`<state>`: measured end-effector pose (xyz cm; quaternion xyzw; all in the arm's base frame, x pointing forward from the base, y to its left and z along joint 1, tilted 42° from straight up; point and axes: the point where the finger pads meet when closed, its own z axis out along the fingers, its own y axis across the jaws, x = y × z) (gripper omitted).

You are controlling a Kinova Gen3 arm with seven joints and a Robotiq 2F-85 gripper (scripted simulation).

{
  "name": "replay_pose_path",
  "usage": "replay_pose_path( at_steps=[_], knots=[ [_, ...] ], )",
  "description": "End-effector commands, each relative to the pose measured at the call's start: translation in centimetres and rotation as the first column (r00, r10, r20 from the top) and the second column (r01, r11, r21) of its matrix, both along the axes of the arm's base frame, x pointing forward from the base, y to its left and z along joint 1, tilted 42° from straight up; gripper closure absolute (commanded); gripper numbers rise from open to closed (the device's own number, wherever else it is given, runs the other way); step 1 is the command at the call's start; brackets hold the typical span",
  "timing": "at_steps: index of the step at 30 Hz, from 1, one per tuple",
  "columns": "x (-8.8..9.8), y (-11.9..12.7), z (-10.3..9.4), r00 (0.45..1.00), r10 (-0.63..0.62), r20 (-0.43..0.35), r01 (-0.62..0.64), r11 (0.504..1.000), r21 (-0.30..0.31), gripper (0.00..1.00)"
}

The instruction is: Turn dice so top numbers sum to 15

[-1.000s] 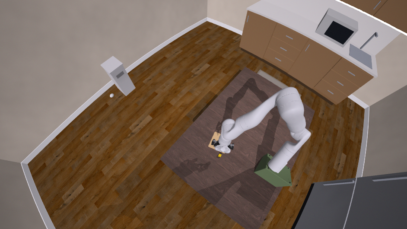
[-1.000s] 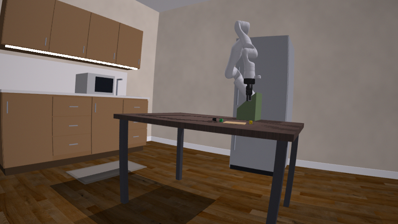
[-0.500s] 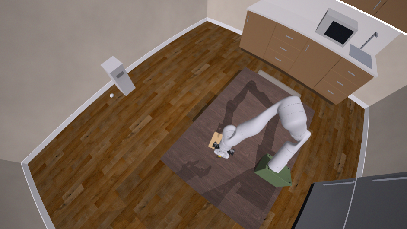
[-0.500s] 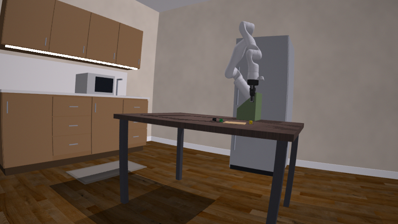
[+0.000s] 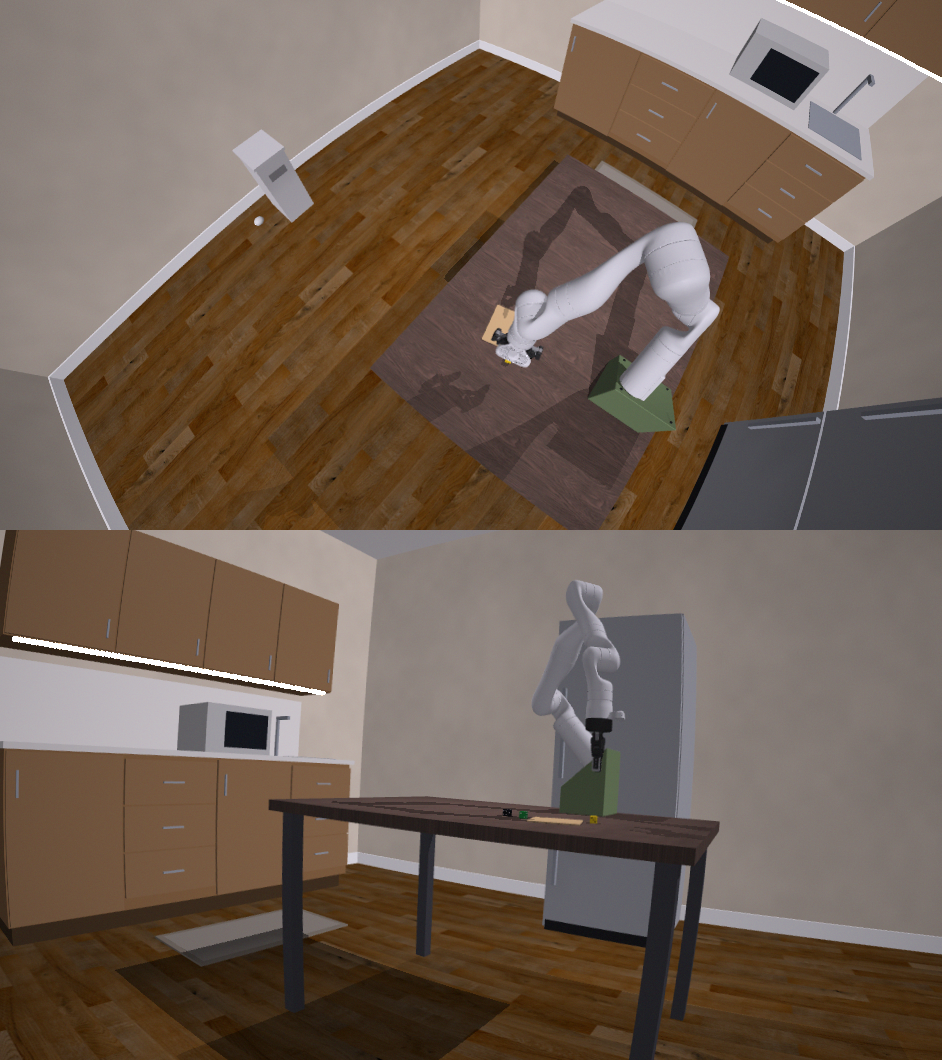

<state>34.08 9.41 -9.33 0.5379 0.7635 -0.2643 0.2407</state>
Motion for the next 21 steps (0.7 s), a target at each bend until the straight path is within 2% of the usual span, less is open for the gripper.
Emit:
replay_pose_path(
  at_steps=[1, 9, 13, 17, 21],
  knots=[
    [0.0, 0.1, 0.0, 1.000, 0.004, -0.003, -0.004, 1.000, 0.001, 0.00],
    [0.0, -0.3, -0.1, 0.997, 0.058, -0.055, -0.059, 0.998, -0.010, 0.00],
    [0.0, -0.8, -0.3, 0.982, 0.137, -0.133, -0.141, 0.990, -0.018, 0.00],
    [-0.1, -1.4, -0.6, 0.938, 0.246, -0.245, -0.258, 0.966, -0.016, 0.00],
    [-0.1, -2.0, -1.1, 0.849, 0.370, -0.376, -0.396, 0.918, 0.009, 0.00]
  ],
)
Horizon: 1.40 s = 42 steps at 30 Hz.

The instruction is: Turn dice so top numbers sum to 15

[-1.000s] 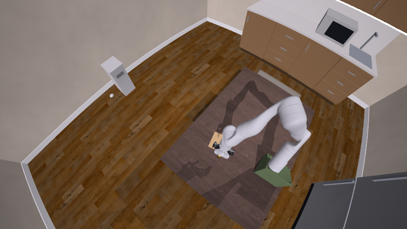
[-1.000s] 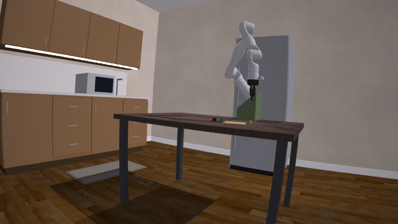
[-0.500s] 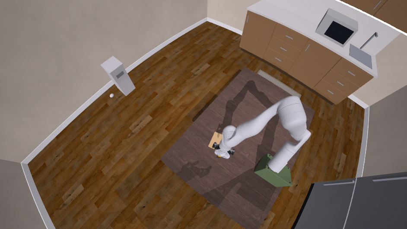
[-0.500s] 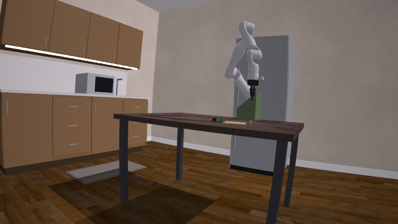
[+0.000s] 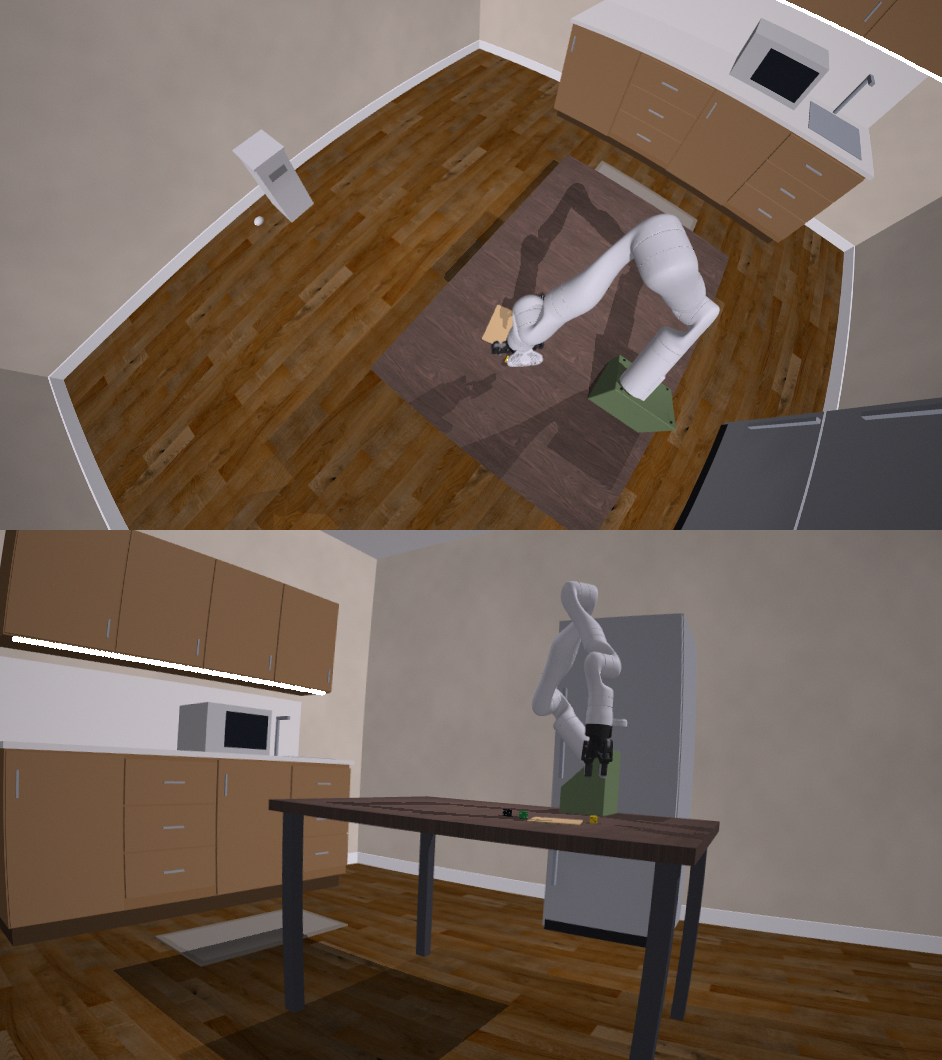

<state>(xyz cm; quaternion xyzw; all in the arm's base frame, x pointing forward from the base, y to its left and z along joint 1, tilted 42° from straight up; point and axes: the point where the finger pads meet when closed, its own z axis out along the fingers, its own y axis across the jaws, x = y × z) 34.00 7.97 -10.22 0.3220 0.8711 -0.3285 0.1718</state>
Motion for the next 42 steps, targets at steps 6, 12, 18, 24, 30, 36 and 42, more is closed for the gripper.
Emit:
replay_pose_path(
  at_steps=[6, 12, 18, 24, 30, 36, 42],
  knots=[
    [0.0, -1.1, -0.7, 0.965, 0.178, -0.191, -0.182, 0.983, -0.004, 0.00],
    [0.2, -1.6, -1.6, 0.831, 0.391, -0.397, -0.408, 0.912, 0.044, 0.00],
    [0.3, -1.8, -2.4, 0.660, 0.533, -0.529, -0.563, 0.818, 0.122, 0.00],
    [0.4, -1.8, -2.8, 0.571, 0.586, -0.575, -0.620, 0.767, 0.165, 0.00],
    [0.4, -1.7, -3.0, 0.508, 0.616, -0.602, -0.654, 0.730, 0.196, 0.00],
    [0.4, -1.7, -3.0, 0.503, 0.619, -0.604, -0.657, 0.727, 0.198, 0.65],
    [0.4, -1.7, -3.0, 0.503, 0.619, -0.604, -0.657, 0.727, 0.198, 0.65]
  ],
)
